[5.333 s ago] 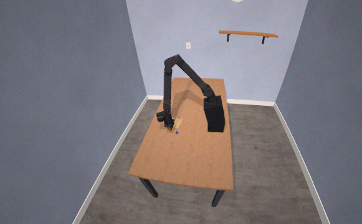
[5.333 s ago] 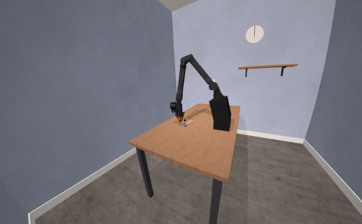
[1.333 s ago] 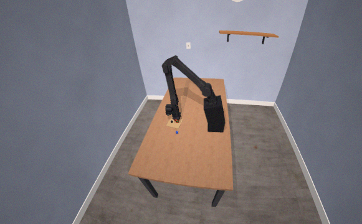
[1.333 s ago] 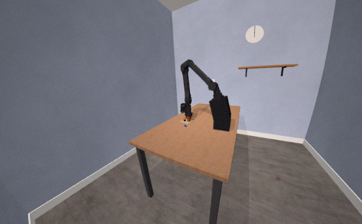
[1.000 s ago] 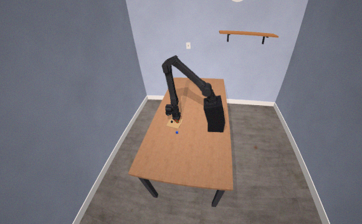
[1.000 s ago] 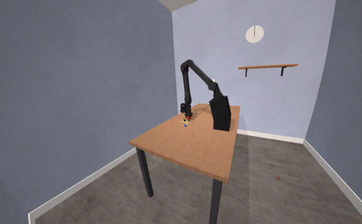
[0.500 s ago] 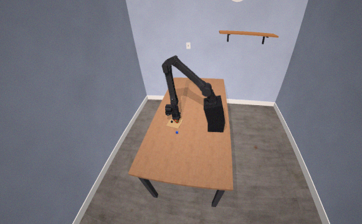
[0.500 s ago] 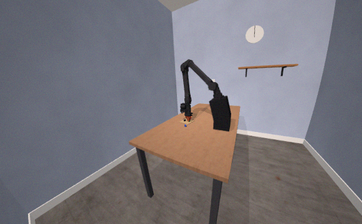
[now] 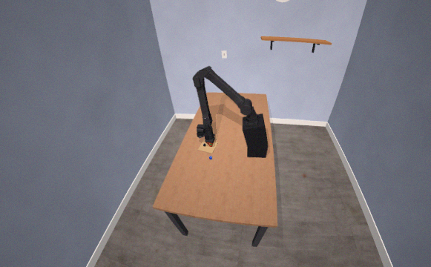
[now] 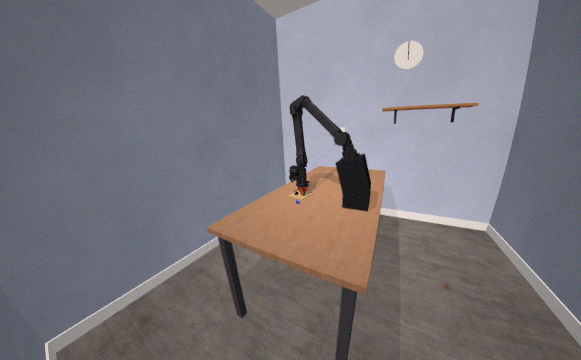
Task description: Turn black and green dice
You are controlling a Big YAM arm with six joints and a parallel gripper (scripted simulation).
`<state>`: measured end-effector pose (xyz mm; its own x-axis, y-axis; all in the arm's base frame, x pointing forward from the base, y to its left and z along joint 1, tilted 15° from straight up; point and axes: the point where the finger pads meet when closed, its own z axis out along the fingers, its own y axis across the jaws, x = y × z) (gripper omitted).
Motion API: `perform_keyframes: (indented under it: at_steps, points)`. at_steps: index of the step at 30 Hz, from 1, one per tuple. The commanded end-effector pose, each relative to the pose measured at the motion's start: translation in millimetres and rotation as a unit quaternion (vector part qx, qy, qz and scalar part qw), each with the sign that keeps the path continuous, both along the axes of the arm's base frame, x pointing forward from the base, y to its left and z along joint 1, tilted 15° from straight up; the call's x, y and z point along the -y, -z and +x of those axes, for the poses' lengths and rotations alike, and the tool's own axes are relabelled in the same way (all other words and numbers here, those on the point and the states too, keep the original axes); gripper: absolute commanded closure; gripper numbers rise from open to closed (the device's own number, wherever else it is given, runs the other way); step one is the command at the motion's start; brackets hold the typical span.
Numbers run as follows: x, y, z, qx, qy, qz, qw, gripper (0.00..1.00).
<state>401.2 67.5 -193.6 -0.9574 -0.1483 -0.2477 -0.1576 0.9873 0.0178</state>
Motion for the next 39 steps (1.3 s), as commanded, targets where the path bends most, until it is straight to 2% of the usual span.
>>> perform_keyframes:
  at_steps: [1,13,39]
  points:
    - [-4.4,-12.7,10.6,0.015,-0.009,0.001,1.0,0.86]
    - [-3.6,2.0,5.2,0.006,-0.009,-0.001,1.0,0.86]
    - [-4.1,-0.9,7.2,0.01,-0.009,0.0,1.0,0.86]
